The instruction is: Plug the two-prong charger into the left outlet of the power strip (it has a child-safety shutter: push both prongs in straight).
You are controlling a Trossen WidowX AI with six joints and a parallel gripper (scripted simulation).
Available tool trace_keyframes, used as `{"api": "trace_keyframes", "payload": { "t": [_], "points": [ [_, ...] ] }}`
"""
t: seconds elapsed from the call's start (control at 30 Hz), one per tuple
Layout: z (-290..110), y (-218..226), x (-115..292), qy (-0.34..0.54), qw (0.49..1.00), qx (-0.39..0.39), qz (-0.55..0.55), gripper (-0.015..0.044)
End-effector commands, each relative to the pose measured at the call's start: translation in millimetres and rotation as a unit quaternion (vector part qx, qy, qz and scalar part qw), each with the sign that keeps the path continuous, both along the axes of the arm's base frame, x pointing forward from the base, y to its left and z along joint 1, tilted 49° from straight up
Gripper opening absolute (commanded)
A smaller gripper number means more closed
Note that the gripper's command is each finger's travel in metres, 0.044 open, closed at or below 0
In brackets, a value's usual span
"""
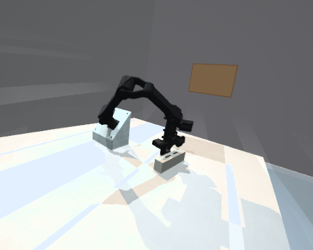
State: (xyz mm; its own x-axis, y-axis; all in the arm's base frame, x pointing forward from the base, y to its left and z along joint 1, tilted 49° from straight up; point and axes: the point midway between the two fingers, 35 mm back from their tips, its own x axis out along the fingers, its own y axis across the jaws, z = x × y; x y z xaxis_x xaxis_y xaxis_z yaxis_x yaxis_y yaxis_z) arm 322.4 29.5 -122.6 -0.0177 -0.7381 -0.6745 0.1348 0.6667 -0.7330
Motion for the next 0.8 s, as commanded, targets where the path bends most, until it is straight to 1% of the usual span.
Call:
{"api": "trace_keyframes", "payload": {
  "t": [0.0, 0.77],
  "points": [
    [0.3, -0.5, 0.3, 0.002, 1.000, -0.002, 0.002, 0.0000],
    [0.7, -0.9, 3.1, 0.002, 1.000, -0.002, 0.002, 0.0000]
  ]
}}
